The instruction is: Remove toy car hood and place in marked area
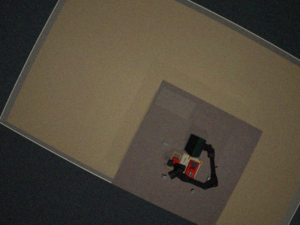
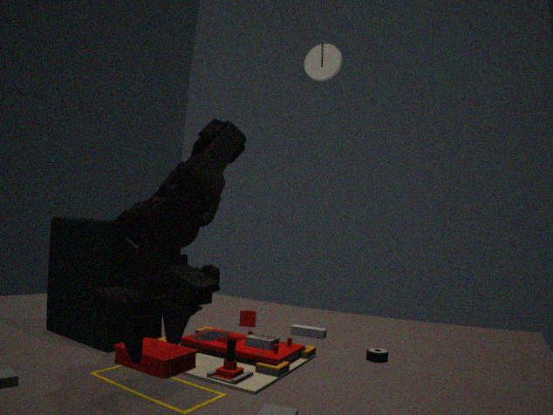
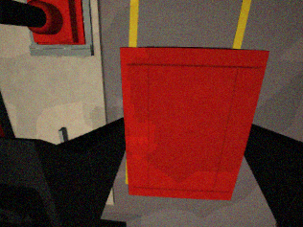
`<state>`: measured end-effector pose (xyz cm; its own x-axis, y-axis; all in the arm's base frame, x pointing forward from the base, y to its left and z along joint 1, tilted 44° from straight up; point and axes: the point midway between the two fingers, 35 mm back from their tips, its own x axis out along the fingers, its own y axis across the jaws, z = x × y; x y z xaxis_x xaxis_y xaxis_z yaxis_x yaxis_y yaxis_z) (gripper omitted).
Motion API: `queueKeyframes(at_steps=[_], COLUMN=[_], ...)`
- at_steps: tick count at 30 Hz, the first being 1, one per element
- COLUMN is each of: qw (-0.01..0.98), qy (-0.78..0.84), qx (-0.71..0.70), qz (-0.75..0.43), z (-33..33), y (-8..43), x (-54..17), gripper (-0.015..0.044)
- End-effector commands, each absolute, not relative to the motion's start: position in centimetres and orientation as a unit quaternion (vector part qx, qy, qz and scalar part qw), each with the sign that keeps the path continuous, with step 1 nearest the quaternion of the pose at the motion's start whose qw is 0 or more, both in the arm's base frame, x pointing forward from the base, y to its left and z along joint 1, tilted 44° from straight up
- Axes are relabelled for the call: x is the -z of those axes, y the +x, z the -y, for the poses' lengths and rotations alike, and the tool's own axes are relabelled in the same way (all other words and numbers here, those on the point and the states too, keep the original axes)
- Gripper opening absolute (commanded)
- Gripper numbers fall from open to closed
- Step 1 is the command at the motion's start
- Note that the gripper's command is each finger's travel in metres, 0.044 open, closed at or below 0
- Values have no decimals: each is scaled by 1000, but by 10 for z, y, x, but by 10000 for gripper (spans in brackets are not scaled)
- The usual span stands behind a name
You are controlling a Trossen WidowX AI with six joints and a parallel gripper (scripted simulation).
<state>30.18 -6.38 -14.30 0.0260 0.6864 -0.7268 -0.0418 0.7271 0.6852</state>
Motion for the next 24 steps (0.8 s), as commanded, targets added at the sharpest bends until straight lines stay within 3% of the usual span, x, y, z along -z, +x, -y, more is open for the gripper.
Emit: queueKeyframes(at_steps=[1, 24], qw=[669, 668], qy=[253, 254], qx=[-273, -273], qz=[-644, -644], z=[58, 51], y=[300, 300], x=[147, 153], gripper=[0, 0])
